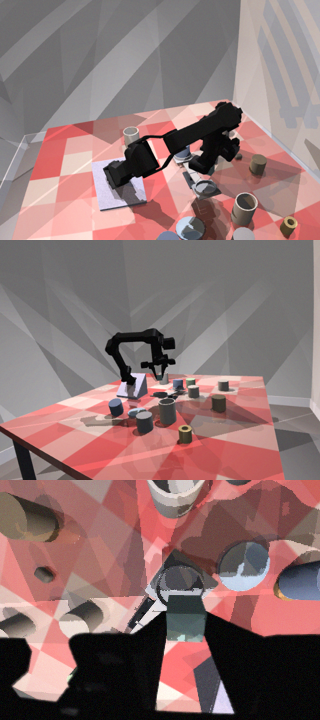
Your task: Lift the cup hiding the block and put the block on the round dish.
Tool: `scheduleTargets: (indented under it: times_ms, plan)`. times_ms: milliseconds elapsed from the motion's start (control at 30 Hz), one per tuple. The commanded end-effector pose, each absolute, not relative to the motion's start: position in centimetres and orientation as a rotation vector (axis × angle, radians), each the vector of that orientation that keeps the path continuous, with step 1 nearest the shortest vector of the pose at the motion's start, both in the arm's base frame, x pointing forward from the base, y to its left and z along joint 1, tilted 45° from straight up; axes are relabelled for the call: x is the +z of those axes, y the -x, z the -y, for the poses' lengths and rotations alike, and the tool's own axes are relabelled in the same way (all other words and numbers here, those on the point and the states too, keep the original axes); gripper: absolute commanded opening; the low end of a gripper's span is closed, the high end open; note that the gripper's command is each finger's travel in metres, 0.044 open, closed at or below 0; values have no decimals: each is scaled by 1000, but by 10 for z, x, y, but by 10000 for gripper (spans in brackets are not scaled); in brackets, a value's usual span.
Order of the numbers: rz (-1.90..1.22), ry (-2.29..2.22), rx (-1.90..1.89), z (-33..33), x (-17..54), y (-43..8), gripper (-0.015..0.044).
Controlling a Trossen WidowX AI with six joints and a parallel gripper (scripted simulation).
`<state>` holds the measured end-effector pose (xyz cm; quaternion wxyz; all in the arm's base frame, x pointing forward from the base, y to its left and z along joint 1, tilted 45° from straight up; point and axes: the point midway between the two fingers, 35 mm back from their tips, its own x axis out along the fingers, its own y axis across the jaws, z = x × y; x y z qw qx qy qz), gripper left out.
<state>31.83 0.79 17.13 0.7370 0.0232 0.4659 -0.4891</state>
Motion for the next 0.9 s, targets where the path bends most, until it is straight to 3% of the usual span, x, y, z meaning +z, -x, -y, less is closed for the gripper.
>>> scheduleTargets:
  times_ms: [0,867]
  plan:
    - [-1028,-53,-1079,-12,176,-316,0]
    - [-1033,-62,-1072,120,181,-255,0]
